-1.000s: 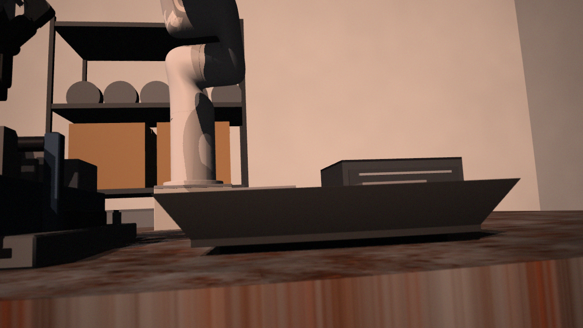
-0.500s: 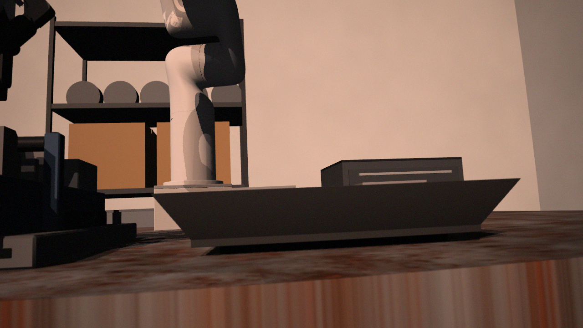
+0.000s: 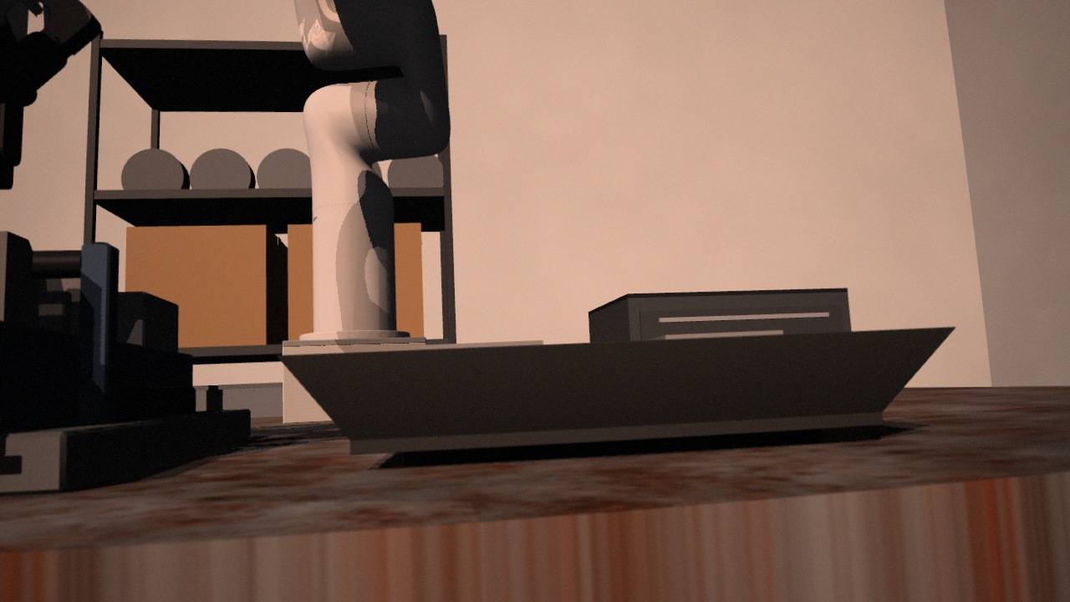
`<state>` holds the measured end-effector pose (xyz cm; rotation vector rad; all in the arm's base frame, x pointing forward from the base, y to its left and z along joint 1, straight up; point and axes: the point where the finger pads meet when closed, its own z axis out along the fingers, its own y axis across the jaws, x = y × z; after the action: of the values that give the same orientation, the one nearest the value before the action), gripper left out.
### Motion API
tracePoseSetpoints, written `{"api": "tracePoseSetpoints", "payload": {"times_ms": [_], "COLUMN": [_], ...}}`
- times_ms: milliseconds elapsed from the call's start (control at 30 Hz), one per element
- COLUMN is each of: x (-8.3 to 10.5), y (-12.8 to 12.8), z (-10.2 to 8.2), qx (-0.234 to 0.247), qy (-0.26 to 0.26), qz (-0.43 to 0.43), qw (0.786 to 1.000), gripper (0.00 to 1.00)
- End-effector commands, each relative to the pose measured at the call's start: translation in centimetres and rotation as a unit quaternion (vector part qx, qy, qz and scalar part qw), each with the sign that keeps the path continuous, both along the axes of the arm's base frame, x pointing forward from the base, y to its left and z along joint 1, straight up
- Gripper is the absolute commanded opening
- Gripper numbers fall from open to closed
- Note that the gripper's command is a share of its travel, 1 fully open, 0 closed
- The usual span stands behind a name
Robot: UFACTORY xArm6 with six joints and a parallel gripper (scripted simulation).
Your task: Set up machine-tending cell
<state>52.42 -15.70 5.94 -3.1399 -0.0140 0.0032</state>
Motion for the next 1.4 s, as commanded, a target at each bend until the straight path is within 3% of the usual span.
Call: {"api": "tracePoseSetpoints", "payload": {"times_ms": [0, 1367], "x": [0.2, 0.2], "y": [0.0, 0.0], "z": [0.0, -1.1], "qx": [-0.001, -0.001], "qy": [-0.002, -0.002], "qz": [0.0, 0.0], "qw": [1.0, 1.0], "gripper": [0.69, 0.69]}}
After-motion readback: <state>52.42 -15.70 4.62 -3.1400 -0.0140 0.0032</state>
